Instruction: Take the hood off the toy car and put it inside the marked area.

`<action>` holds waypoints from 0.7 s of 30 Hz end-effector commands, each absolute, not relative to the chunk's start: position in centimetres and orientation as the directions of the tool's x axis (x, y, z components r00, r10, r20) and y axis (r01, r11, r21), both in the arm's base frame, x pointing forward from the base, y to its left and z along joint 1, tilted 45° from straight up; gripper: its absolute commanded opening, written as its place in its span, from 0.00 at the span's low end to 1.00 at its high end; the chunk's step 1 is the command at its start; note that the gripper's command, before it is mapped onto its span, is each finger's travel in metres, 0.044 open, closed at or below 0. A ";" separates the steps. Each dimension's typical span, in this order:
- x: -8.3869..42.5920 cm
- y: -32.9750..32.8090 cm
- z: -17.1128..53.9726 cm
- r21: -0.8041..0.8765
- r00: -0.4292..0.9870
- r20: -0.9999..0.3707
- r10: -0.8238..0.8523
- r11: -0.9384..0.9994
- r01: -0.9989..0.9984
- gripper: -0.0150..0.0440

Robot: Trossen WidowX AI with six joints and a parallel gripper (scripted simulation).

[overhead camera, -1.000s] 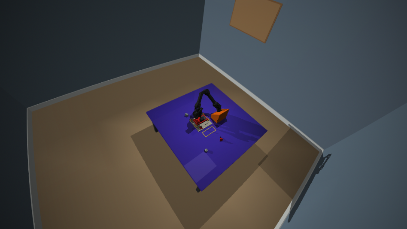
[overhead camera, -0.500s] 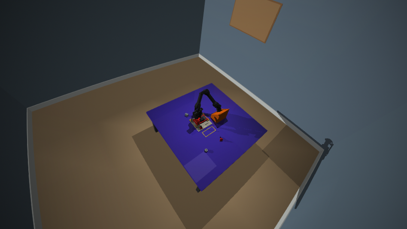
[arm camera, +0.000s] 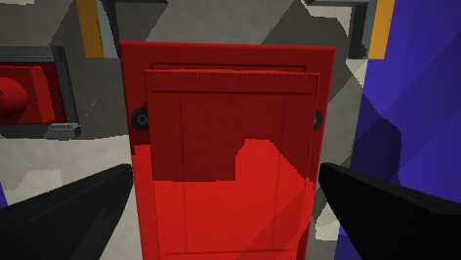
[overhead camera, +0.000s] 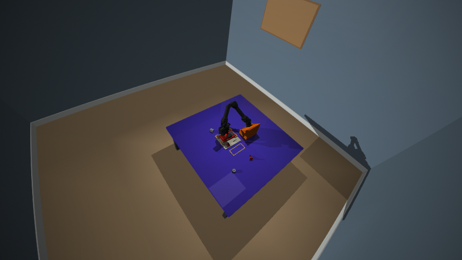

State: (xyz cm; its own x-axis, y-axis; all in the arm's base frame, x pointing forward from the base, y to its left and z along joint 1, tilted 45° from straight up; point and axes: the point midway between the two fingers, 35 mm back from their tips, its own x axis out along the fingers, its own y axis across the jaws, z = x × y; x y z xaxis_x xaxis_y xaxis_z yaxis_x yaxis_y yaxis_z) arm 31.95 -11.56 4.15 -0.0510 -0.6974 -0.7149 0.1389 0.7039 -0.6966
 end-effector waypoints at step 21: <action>31.9 -12.2 3.5 -0.697 -0.051 -0.714 -0.698 0.703 0.139 0.91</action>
State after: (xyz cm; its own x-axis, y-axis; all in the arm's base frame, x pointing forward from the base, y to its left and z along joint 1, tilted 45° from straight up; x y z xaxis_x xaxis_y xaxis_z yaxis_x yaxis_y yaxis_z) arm 31.87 -12.24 3.49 -0.0516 -0.6979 -0.7144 0.1382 0.7034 -0.6972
